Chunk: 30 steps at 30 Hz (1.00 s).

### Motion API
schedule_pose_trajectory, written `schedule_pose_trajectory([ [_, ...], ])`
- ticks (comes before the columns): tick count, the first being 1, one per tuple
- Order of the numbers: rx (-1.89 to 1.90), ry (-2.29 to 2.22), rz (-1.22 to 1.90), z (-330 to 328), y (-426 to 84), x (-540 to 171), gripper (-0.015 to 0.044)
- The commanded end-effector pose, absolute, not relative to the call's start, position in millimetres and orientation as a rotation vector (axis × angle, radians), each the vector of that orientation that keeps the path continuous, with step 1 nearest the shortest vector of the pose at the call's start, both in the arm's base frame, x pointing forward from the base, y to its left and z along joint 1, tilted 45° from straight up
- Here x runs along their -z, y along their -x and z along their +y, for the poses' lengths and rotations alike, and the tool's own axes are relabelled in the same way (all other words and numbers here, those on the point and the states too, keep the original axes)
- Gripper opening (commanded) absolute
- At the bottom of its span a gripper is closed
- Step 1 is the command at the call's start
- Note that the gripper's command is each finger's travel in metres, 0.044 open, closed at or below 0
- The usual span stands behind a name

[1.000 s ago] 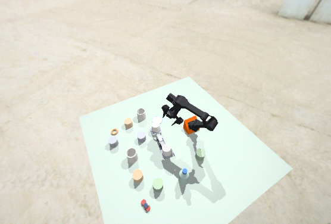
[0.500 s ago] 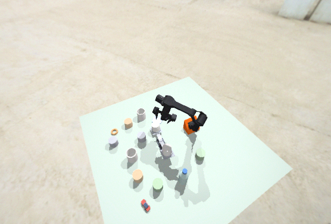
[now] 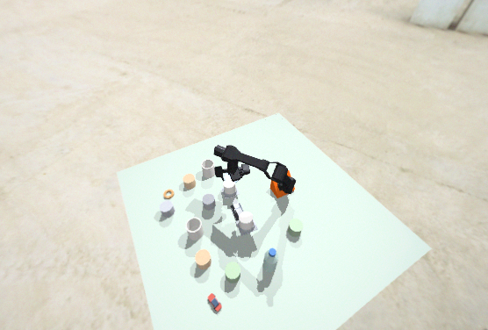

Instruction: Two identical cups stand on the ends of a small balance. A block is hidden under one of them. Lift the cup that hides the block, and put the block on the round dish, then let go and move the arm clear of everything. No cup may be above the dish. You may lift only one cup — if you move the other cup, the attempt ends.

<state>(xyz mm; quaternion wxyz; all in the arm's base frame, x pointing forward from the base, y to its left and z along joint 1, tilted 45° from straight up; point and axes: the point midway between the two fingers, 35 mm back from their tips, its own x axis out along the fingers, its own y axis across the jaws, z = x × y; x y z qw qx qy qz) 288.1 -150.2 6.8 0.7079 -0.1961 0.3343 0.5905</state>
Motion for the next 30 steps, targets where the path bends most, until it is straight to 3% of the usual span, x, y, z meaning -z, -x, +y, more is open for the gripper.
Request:
schedule_pose_trajectory([
  [1, -1.406, 0.518, 0.702, -147, -294, 11, 0.044],
  [30, -1.472, 0.574, 0.666, -119, -299, 49, 0.044],
])
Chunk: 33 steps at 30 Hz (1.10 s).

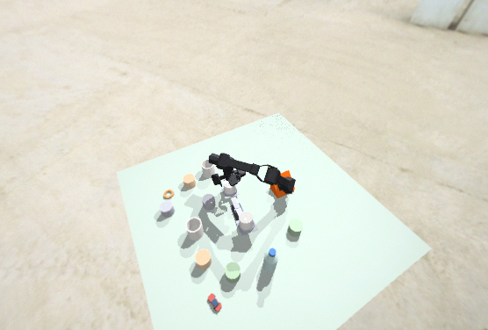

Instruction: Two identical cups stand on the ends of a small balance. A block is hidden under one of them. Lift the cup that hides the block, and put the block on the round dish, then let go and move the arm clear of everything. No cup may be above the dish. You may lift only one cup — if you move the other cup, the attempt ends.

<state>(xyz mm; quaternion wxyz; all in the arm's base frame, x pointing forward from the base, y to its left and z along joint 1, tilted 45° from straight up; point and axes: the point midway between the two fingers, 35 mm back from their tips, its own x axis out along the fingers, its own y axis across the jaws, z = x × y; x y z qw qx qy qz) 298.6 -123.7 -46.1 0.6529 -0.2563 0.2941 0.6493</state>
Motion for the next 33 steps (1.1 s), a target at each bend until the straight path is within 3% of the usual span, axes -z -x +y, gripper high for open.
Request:
schedule_pose_trajectory([
  [1, -1.472, 0.574, 0.666, -118, -299, 51, 0.044],
  [26, -1.473, 0.573, 0.664, -91, -297, 76, 0.044],
  [29, -1.473, 0.573, 0.664, -91, -297, 76, 0.0361],
  [33, -1.473, 0.573, 0.664, -91, -297, 76, 0.0335],
])
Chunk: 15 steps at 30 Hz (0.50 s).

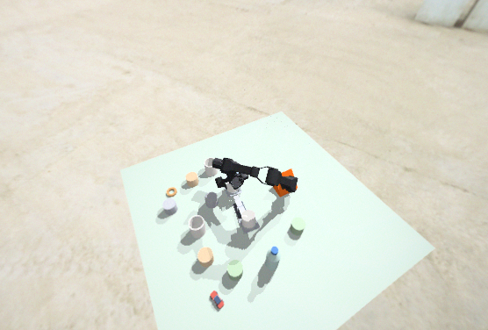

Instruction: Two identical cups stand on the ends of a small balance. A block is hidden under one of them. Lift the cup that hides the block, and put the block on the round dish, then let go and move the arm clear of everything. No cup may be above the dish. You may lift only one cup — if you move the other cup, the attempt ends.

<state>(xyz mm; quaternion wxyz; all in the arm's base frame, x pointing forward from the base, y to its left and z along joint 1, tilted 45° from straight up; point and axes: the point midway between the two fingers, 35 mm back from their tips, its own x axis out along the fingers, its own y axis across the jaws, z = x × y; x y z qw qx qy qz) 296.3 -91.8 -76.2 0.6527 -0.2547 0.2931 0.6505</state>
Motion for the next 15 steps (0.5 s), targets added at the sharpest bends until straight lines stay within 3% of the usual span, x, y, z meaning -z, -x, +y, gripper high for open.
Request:
schedule_pose_trajectory([
  [1, -1.473, 0.573, 0.664, -91.1, -296.7, 76.5, 0.0328],
  [4, -1.473, 0.573, 0.664, -91.1, -296.7, 76.5, 0.0308],
  [15, -1.472, 0.574, 0.665, -98.3, -298.8, 70.9, 0.0019],
])
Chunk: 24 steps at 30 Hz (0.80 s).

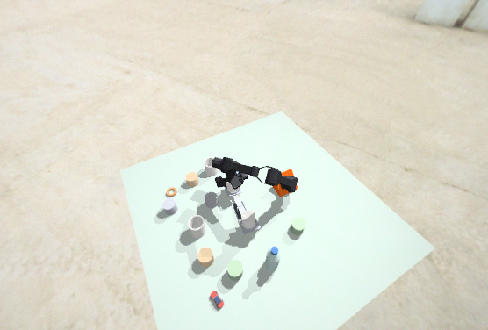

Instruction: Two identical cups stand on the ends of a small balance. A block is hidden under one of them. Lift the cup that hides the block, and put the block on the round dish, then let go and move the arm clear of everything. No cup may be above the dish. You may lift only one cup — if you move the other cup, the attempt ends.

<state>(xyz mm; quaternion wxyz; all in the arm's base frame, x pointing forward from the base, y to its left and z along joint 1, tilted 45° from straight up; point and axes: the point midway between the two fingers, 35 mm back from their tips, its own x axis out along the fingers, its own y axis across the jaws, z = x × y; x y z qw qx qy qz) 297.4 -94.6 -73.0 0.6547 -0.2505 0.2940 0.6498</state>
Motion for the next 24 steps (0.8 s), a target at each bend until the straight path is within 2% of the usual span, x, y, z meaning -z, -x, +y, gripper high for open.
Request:
schedule_pose_trajectory([
  [1, -1.472, 0.574, 0.665, -99, -299, 70, 0.0],
  [24, -1.471, 0.576, 0.668, -121, -304, 51, 0.0],
])
